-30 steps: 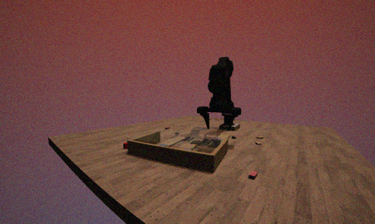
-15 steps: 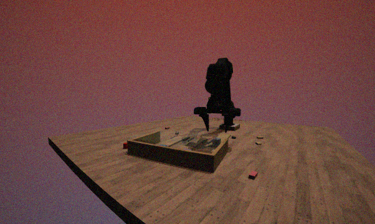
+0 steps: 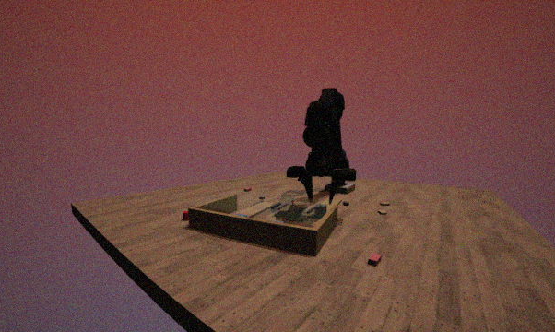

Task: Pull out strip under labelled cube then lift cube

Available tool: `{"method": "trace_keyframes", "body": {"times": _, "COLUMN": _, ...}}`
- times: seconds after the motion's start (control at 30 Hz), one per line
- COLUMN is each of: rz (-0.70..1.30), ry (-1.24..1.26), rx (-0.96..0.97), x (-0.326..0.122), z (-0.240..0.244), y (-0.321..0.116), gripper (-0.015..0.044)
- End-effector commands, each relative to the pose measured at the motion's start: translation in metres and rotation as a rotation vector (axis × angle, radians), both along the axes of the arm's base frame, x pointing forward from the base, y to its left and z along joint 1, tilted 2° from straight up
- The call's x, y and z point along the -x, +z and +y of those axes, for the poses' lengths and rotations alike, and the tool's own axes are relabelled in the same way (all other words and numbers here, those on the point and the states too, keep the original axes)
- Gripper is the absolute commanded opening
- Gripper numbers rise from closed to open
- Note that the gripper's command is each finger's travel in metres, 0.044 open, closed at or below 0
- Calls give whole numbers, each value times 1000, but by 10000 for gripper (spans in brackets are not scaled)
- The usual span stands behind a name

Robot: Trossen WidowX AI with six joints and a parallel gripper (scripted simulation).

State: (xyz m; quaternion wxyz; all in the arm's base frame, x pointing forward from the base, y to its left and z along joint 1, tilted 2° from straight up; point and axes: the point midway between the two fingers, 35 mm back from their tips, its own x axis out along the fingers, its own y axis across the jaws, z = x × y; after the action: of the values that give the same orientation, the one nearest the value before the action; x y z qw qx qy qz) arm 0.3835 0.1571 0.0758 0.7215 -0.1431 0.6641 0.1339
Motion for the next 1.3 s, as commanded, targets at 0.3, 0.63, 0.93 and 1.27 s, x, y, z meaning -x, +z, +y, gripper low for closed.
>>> {"method": "trace_keyframes", "body": {"times": 0.3, "rz": 8, "ry": 4, "rx": 1, "x": 0, "z": 0, "y": -25, "gripper": 250}}
{"method": "trace_keyframes", "body": {"times": 0.63, "rz": 8, "ry": 4, "rx": 1, "x": 0, "z": 0, "y": -32, "gripper": 250}}
{"method": "trace_keyframes", "body": {"times": 0.93, "rz": 5, "ry": 0, "rx": 2, "x": 0, "z": 0, "y": -30, "gripper": 112}}
{"method": "trace_keyframes", "body": {"times": 1.27, "rz": 7, "ry": 1, "rx": 2, "x": 15, "z": -6, "y": -17, "gripper": 0}}
